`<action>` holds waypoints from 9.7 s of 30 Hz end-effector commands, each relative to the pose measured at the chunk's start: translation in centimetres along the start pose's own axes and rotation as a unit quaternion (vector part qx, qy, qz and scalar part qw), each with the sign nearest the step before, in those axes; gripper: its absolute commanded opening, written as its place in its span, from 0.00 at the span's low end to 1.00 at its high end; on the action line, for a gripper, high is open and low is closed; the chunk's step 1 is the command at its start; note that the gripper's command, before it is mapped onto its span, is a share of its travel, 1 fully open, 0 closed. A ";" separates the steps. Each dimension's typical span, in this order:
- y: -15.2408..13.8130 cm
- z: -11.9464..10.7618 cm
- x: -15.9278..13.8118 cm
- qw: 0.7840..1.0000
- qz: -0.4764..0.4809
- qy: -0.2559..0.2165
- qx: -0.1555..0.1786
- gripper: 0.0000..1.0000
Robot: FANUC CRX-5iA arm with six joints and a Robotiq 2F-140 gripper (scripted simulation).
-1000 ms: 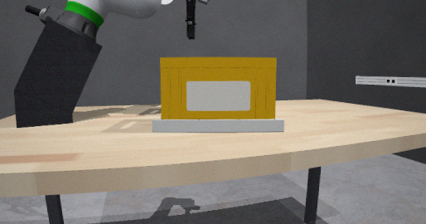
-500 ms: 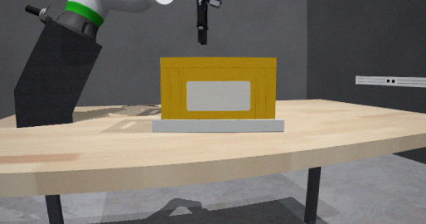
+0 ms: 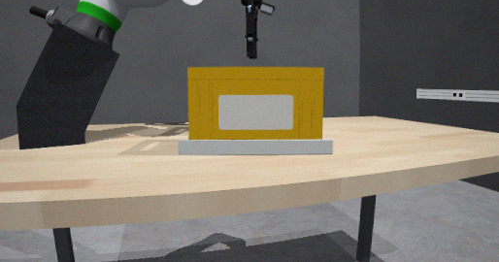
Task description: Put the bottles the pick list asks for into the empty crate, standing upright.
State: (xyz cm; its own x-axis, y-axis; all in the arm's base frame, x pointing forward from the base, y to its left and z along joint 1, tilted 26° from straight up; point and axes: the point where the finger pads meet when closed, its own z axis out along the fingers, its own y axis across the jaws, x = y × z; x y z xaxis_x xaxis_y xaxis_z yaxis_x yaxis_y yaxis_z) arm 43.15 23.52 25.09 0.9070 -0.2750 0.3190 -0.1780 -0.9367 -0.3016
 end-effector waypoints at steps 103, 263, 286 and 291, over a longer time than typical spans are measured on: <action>18.4 -2.4 5.2 0.998 -0.070 -0.001 0.001 0.44; 34.0 3.4 13.8 0.895 -0.447 -0.001 0.001 0.44; 34.0 6.2 13.8 0.895 -0.447 -0.001 0.001 0.44; 34.0 6.8 13.8 0.895 -0.447 -0.001 0.001 0.44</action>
State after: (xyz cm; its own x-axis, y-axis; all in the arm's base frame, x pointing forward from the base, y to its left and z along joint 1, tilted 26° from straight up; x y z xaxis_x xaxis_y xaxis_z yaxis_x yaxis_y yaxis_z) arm 52.04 -10.66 13.24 0.6882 0.5835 0.4312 0.6194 -0.7820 0.0695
